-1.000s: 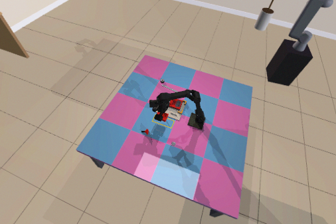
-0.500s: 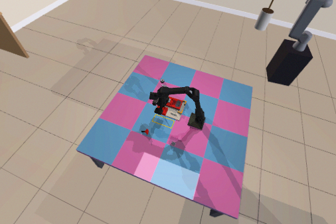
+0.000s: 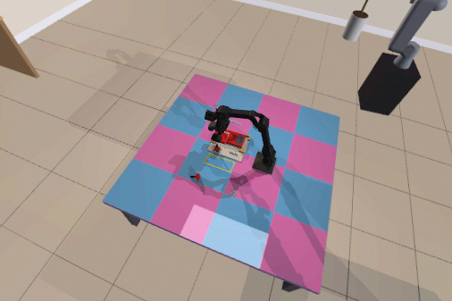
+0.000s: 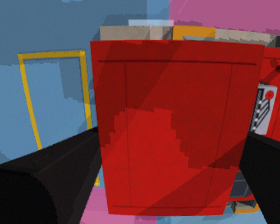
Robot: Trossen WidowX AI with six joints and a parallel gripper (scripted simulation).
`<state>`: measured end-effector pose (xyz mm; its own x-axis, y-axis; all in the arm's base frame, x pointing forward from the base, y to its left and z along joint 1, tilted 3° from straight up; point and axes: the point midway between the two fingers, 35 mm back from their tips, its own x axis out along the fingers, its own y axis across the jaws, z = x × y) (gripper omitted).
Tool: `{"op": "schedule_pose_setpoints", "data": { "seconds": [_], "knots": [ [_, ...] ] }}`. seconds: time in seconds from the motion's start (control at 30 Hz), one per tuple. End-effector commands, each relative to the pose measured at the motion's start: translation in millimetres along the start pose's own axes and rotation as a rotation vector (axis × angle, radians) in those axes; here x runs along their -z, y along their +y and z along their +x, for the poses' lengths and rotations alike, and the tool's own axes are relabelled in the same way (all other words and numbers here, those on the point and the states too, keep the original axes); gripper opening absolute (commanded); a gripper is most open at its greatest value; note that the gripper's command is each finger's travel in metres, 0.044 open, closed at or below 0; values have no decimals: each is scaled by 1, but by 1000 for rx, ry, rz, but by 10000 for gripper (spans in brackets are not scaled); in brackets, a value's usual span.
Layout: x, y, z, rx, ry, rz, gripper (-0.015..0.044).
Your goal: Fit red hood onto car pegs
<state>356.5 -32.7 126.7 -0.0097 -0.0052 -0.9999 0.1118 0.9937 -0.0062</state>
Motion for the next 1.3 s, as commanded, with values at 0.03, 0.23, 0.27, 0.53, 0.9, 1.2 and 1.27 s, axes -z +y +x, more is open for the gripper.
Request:
{"op": "schedule_pose_setpoints", "data": {
  "seconds": [0.03,0.23,0.27,0.53,0.9,1.2,1.27],
  "knots": [
    [-1,-32,-2,7,-3,-9,0],
    [1,-67,-2,12,-3,-18,0],
    [2,-73,-2,12,-3,-19,0],
    [5,-92,-2,15,-2,-24,0],
    [5,-93,34,15,-2,-24,0],
    [7,-93,47,15,-2,-24,0],
    [7,-93,47,15,-2,-24,0]
  ]
}}
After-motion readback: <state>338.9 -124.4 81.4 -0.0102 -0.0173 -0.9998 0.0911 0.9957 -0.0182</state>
